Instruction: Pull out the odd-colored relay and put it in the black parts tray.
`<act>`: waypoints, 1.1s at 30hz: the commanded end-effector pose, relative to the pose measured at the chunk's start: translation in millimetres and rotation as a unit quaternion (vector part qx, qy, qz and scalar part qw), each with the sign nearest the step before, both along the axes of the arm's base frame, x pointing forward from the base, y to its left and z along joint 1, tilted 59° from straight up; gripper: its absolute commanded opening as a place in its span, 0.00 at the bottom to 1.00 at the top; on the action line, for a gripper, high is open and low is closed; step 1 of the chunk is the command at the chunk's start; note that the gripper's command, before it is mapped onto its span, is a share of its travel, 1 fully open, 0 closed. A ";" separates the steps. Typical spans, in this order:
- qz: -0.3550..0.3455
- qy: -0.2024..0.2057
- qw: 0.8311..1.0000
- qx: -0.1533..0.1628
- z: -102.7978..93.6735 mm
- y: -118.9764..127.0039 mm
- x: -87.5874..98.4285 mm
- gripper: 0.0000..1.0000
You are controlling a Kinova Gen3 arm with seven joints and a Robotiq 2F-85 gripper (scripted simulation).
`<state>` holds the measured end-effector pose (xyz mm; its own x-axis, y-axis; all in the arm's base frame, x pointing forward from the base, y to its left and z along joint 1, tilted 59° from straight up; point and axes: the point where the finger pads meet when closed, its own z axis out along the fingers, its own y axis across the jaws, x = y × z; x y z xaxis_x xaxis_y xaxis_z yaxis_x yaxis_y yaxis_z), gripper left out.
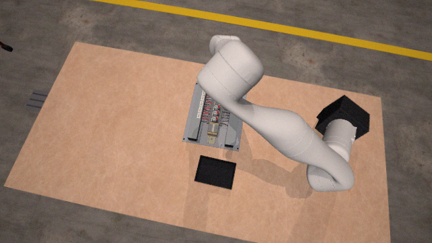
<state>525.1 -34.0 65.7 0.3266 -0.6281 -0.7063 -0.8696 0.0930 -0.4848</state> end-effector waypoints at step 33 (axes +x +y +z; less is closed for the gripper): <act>-0.020 -0.017 1.000 0.008 -0.4 -1.2 -1.2 0.00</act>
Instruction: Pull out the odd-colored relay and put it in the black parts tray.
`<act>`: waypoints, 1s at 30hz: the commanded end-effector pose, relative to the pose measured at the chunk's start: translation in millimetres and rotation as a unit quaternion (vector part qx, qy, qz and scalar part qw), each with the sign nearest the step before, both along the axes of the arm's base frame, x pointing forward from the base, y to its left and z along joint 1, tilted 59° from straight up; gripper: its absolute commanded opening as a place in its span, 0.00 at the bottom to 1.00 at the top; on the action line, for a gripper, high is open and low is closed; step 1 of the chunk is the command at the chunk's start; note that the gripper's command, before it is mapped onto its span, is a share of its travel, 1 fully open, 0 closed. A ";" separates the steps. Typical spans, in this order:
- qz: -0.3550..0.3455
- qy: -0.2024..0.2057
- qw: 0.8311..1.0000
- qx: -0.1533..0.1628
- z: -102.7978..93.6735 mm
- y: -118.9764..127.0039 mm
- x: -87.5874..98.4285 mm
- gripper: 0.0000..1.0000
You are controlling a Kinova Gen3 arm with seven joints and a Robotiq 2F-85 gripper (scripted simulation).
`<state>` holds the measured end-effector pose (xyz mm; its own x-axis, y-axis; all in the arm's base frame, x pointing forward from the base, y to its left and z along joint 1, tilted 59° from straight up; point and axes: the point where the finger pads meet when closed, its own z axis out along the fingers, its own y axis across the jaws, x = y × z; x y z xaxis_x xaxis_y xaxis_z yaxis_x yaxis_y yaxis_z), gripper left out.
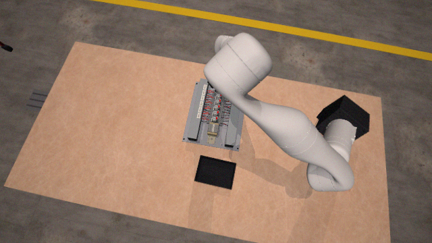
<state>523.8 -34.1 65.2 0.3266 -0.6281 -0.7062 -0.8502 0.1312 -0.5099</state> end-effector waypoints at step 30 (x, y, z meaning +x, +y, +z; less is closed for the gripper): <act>-0.016 -0.013 1.000 0.006 -0.3 -1.1 -0.9 0.00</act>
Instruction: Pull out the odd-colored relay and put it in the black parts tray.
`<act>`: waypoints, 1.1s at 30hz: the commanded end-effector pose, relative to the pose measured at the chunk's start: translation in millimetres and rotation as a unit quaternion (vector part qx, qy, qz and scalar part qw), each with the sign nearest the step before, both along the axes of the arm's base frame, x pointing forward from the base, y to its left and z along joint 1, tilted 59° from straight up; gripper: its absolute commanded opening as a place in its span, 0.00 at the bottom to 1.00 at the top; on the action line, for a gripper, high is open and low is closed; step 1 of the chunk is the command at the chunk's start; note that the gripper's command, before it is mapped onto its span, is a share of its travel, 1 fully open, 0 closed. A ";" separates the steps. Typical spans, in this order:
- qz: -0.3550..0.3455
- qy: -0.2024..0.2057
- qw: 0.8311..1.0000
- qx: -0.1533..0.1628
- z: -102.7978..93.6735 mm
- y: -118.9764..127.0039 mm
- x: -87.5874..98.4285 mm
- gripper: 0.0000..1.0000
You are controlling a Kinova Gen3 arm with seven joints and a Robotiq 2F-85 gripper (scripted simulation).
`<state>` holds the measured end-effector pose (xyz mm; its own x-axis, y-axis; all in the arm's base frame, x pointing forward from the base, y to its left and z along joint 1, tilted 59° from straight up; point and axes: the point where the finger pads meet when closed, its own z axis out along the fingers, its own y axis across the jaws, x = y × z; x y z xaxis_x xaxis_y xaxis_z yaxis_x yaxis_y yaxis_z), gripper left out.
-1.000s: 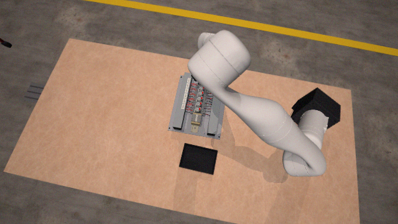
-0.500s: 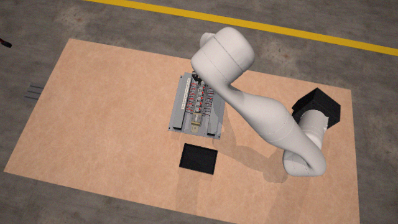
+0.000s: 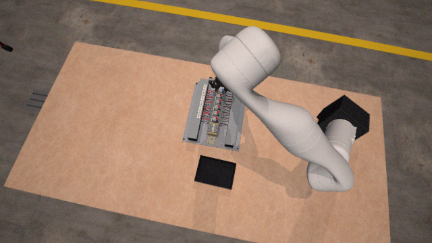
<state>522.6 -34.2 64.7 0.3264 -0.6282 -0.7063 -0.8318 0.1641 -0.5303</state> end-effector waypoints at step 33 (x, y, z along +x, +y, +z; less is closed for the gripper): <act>0.018 0.017 1.000 -0.009 1.1 -1.4 1.4 0.00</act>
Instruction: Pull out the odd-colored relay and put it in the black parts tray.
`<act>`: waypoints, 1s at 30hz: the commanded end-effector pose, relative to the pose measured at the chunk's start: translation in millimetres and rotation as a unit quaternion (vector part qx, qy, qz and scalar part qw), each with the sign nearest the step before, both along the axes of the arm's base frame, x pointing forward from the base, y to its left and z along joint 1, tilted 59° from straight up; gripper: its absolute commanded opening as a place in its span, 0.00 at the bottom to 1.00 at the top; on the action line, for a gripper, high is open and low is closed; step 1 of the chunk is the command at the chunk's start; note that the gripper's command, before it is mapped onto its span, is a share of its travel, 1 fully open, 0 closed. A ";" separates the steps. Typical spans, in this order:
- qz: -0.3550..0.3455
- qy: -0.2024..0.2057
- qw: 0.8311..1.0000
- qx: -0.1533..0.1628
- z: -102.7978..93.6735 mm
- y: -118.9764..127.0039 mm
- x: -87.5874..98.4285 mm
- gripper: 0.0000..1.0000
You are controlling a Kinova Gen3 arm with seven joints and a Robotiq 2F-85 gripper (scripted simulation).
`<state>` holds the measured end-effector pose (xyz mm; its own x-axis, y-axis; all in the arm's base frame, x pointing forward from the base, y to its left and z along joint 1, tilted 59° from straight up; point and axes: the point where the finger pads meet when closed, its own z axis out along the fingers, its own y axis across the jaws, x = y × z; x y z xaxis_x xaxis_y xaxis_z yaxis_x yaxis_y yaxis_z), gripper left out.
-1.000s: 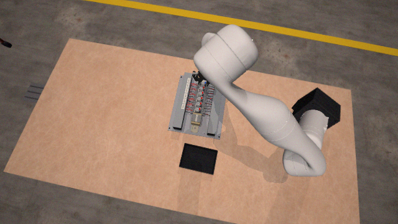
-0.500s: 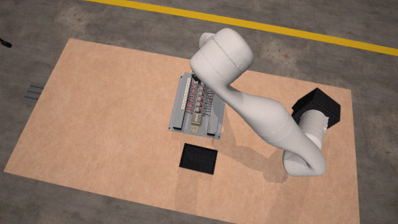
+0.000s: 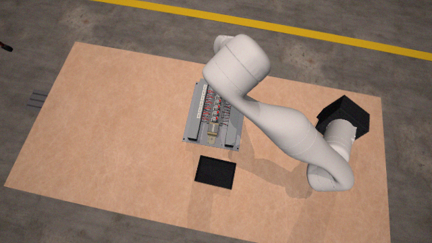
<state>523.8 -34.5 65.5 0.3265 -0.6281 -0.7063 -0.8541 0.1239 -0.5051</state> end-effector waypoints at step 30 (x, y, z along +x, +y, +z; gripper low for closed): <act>0.017 0.016 1.000 -0.009 1.1 -1.5 1.3 0.00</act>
<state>524.9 -34.8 66.3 0.3265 -0.6282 -0.7062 -0.8735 0.0849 -0.4794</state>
